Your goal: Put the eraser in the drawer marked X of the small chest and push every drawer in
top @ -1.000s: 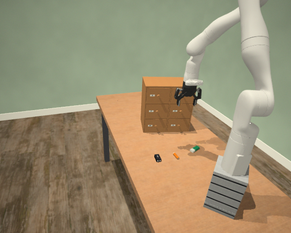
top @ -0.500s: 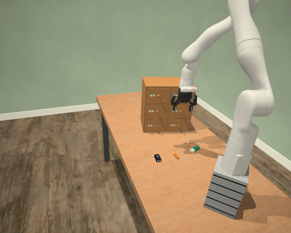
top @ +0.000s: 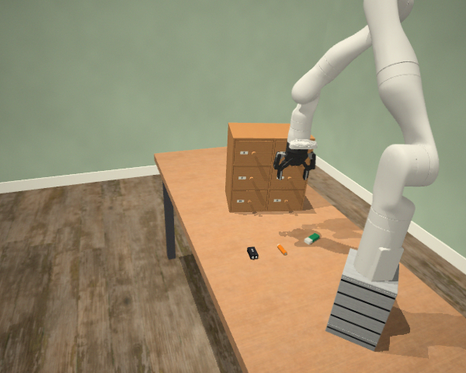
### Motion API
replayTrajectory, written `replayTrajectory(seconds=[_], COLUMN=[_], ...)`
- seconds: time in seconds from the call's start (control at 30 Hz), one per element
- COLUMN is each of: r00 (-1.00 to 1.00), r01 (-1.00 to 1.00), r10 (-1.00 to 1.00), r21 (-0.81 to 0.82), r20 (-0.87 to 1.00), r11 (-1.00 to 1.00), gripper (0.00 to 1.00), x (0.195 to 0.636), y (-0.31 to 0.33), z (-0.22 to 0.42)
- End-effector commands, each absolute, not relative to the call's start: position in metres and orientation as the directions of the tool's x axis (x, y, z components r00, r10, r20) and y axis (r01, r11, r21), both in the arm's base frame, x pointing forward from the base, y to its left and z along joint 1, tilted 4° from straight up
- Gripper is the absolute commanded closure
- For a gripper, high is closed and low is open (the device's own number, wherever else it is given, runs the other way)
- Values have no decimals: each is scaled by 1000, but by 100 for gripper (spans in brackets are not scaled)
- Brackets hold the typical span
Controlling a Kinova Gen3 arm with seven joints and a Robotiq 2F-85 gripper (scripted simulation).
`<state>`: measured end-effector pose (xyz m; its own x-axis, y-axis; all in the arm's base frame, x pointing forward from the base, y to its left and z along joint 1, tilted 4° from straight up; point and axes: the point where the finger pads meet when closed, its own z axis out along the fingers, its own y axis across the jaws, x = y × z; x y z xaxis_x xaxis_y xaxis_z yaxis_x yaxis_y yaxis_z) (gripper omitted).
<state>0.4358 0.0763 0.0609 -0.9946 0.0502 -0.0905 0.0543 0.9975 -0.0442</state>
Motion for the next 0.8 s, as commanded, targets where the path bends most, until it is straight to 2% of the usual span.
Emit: replayTrajectory(seconds=[0.0, 0.77], r00=[-994, -958], r01=[51, 52], r10=[46, 37], r21=[-45, -47], r20=[-98, -283], r11=[998, 997], gripper=[0, 0], x=[436, 447], y=[78, 76], z=[61, 49])
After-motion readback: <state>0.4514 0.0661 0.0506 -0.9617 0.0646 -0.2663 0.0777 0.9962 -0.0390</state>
